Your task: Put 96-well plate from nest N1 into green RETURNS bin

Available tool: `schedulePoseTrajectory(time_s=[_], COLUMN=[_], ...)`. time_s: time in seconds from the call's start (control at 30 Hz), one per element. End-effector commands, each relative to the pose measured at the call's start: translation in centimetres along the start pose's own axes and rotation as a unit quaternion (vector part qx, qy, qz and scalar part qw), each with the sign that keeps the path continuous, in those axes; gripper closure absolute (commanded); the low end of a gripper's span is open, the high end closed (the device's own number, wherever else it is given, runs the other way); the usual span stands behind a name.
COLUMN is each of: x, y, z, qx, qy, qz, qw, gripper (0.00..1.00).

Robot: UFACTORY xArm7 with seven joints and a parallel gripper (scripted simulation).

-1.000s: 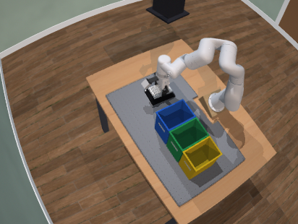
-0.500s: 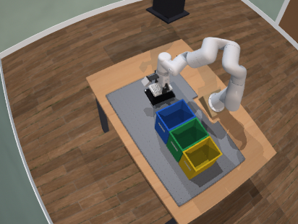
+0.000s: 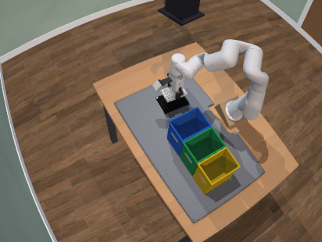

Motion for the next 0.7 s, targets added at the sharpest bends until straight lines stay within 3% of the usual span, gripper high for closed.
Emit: schedulePoseTrajectory(time_s=[0.0, 0.67], x=[0.1, 0.1], y=[-0.8, -3.8], z=[0.1, 0.0], qx=[0.001, 0.001], qy=[0.0, 0.0], qz=[-0.001, -0.001], qw=[1.0, 1.0], gripper=[1.0, 1.0])
Point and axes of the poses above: the point where the finger pads meet when closed, its own y axis out along the fingers, its own x axis across the jaws, z = x × y, the point moved 10 cm from there along -y, back along the fingers
